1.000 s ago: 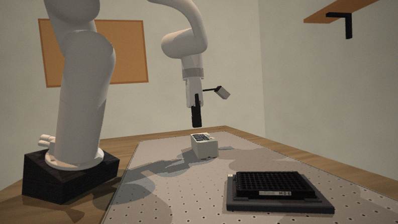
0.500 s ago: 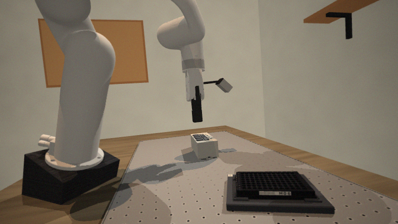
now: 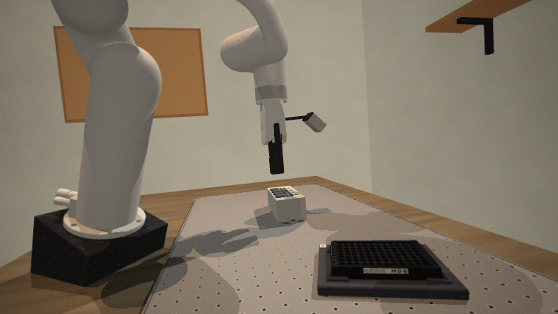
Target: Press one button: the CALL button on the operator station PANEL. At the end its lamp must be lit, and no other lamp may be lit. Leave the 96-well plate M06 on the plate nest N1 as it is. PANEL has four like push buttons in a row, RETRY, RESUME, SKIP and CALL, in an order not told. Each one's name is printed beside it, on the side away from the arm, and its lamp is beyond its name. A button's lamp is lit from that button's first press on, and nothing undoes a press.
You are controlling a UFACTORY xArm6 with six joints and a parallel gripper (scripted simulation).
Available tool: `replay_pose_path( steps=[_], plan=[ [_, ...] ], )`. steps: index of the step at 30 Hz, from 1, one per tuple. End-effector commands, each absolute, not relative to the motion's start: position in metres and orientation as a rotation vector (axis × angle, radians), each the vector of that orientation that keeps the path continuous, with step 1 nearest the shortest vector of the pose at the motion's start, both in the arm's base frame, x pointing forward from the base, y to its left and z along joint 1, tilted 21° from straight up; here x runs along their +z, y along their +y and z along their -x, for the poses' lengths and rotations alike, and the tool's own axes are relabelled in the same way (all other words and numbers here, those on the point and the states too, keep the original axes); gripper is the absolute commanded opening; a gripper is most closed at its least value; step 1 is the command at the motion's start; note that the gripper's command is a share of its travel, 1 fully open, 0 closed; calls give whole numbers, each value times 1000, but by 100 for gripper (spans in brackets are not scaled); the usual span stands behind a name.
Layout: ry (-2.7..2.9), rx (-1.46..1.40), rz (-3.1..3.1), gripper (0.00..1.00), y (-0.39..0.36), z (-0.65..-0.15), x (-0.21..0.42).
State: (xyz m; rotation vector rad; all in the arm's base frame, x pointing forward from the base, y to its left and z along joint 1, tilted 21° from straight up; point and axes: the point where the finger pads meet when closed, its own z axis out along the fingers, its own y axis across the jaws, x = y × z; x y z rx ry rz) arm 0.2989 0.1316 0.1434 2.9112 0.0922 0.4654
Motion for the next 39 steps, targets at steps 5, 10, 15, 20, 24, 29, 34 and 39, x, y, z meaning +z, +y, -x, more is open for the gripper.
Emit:
replay_pose_path(
  steps=[5, 10, 15, 20, 24, 29, 34, 39],
  plan=[
    [92, 470, -2912, 0, 130, -304, 131],
    [92, 470, -2912, 0, 128, -307, 123],
    [92, 470, -2912, 0, 127, -309, 119],
    [92, 470, -2912, 0, 127, -309, 119],
    [92, 470, -2912, 0, 127, -309, 119],
    [92, 470, -2912, 0, 127, -309, 119],
    [92, 470, -2912, 0, 127, -309, 116],
    [92, 470, -2912, 0, 126, -311, 113]
  ],
)
